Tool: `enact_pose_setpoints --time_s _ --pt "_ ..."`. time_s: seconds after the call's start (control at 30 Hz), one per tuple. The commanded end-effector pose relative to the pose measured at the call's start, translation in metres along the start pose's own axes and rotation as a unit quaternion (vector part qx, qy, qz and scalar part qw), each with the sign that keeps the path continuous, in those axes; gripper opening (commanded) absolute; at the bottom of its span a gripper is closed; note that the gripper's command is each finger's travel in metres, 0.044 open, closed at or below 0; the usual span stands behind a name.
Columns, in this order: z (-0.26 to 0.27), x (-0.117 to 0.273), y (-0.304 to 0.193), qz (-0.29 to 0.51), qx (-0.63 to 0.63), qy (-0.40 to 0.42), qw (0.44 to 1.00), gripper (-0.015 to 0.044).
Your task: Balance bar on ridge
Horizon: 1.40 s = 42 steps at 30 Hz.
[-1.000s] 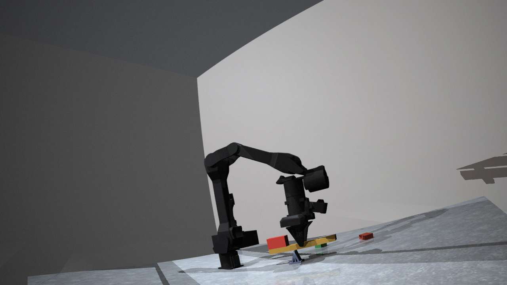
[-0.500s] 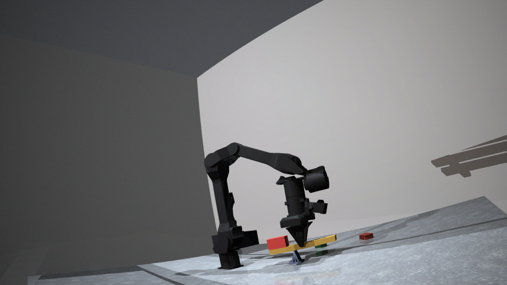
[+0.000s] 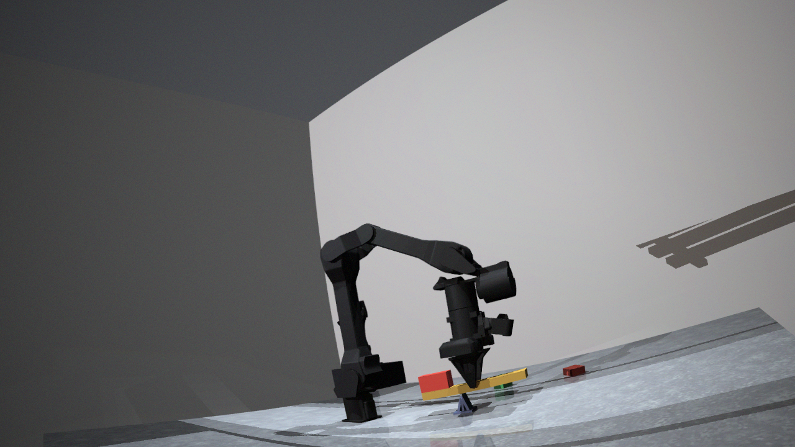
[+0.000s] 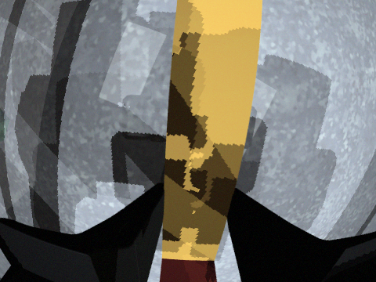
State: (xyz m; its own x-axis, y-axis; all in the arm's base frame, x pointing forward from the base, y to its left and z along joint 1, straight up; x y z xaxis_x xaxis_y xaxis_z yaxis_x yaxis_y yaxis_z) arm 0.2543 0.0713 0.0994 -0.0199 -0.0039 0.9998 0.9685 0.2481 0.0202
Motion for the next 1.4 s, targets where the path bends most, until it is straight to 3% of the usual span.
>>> enact_pose_setpoints --time_s 0.0,1.37 --pt "0.0002 -0.0005 0.0004 -0.001 0.001 0.001 1.000 0.0000" --pt "0.0002 -0.0040 -0.0001 -0.001 0.001 0.001 1.000 0.0000"
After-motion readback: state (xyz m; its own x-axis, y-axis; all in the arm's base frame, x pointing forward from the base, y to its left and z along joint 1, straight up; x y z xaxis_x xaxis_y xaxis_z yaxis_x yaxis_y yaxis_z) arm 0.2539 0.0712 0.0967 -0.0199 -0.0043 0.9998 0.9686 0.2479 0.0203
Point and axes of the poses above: the point midway between the two fingers, 35 mm back from their tips, its own x axis back along the fingers, its own z axis across the jaws, y = z × x, the point moved 1 cm from there along x, back along the fingers, and after that the axes turned 5 degrees about -x, right-handed, at the moved point
